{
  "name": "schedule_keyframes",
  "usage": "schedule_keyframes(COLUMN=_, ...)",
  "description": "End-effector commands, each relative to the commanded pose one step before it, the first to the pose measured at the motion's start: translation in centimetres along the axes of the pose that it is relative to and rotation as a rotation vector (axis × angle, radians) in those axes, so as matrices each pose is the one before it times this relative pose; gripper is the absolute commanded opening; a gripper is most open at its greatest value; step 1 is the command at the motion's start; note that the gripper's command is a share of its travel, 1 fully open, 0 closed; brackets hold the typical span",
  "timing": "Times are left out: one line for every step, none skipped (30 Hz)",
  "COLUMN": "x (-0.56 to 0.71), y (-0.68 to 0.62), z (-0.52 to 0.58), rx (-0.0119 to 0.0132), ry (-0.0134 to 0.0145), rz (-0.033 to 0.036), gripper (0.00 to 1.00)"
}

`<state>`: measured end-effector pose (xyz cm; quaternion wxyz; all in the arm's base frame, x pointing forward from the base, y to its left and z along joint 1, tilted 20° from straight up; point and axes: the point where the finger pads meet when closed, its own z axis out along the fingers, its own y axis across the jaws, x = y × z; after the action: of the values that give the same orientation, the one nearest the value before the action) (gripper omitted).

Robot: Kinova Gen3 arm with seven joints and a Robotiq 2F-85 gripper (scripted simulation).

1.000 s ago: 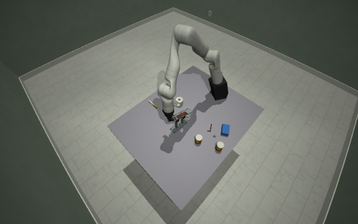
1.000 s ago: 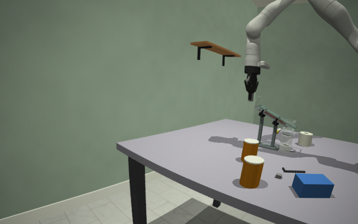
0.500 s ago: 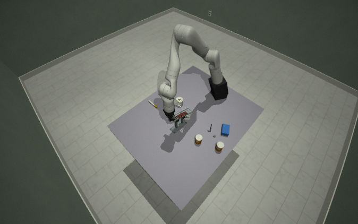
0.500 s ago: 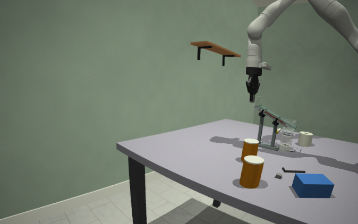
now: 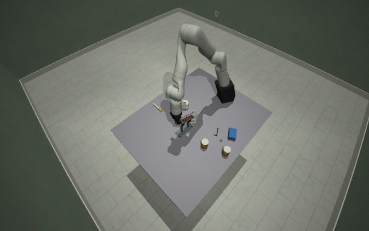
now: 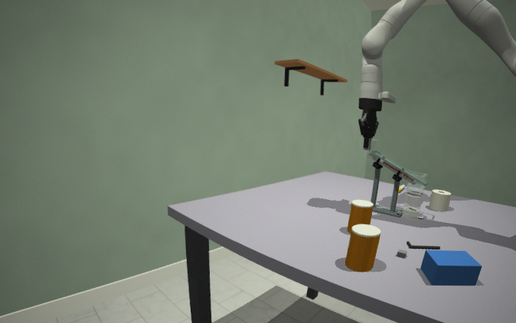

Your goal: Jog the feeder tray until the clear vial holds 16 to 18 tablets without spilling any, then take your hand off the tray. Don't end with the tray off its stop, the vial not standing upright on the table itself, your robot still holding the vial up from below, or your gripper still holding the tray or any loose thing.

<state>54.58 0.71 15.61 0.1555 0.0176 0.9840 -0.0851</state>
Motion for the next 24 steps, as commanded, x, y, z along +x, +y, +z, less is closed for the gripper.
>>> schedule_keyframes(x=-0.408, y=-0.079, z=-0.149, rx=0.00588, ry=0.01669, rz=-0.00248, gripper=0.00)
schedule_keyframes(x=-0.426, y=-0.001, z=-0.163, rx=0.00002, ry=-0.00001, rz=0.00007, gripper=0.00)
schedule_keyframes(x=-0.408, y=-0.001, z=-0.156, rx=0.00002, ry=-0.00001, rz=0.00006, gripper=0.00)
schedule_keyframes(x=-0.363, y=-0.001, z=-0.139, rx=0.00002, ry=0.00000, rz=0.00006, gripper=0.00)
schedule_keyframes(x=0.000, y=0.000, z=0.000, rx=0.00000, ry=0.00000, rz=0.00000, gripper=0.00)
schedule_keyframes(x=0.000, y=0.000, z=0.000, rx=0.00000, ry=0.00000, rz=0.00000, gripper=0.00)
schedule_keyframes(x=-0.295, y=-0.001, z=-0.113, rx=0.00001, ry=0.00000, rz=0.00005, gripper=0.00)
schedule_keyframes(x=-0.213, y=-0.001, z=-0.081, rx=0.00002, ry=-0.00001, rz=0.00004, gripper=0.00)
schedule_keyframes(x=-0.129, y=0.000, z=-0.049, rx=0.00000, ry=0.00000, rz=0.00002, gripper=0.00)
schedule_keyframes(x=-0.065, y=-0.002, z=-0.040, rx=-0.00009, ry=-0.00035, rz=0.00010, gripper=0.00)
schedule_keyframes(x=-0.038, y=-0.006, z=-0.057, rx=-0.00027, ry=-0.00102, rz=0.00027, gripper=0.00)
schedule_keyframes(x=-0.020, y=-0.004, z=-0.037, rx=-0.00018, ry=-0.00071, rz=0.00018, gripper=0.00)
schedule_keyframes(x=-0.010, y=-0.002, z=-0.019, rx=-0.00009, ry=-0.00036, rz=0.00009, gripper=0.00)
schedule_keyframes(x=-0.005, y=-0.001, z=-0.008, rx=-0.00004, ry=-0.00016, rz=0.00004, gripper=0.00)
schedule_keyframes(x=-0.002, y=0.000, z=-0.004, rx=-0.00002, ry=-0.00008, rz=0.00002, gripper=0.00)
schedule_keyframes(x=0.021, y=-0.003, z=0.006, rx=0.00006, ry=0.00035, rz=-0.00006, gripper=0.00)
schedule_keyframes(x=0.029, y=-0.004, z=0.010, rx=0.00009, ry=0.00050, rz=-0.00009, gripper=0.00)
schedule_keyframes(x=0.049, y=-0.005, z=0.015, rx=0.00011, ry=0.00061, rz=-0.00010, gripper=0.00)
schedule_keyframes(x=0.249, y=-0.026, z=0.072, rx=0.00050, ry=0.00285, rz=-0.00048, gripper=0.00)
schedule_keyframes(x=0.242, y=-0.019, z=0.044, rx=0.00003, ry=0.00065, rz=-0.00005, gripper=0.00)
schedule_keyframes(x=-0.107, y=0.149, z=0.065, rx=-0.00513, ry=-0.01261, rz=0.00016, gripper=0.00)
schedule_keyframes(x=0.000, y=0.000, z=0.000, rx=0.00000, ry=0.00000, rz=0.00000, gripper=0.00)
schedule_keyframes(x=0.000, y=0.000, z=0.000, rx=0.00000, ry=0.00000, rz=0.00000, gripper=0.00)
schedule_keyframes(x=0.386, y=0.002, z=0.142, rx=-0.00009, ry=0.00003, rz=-0.00005, gripper=0.00)
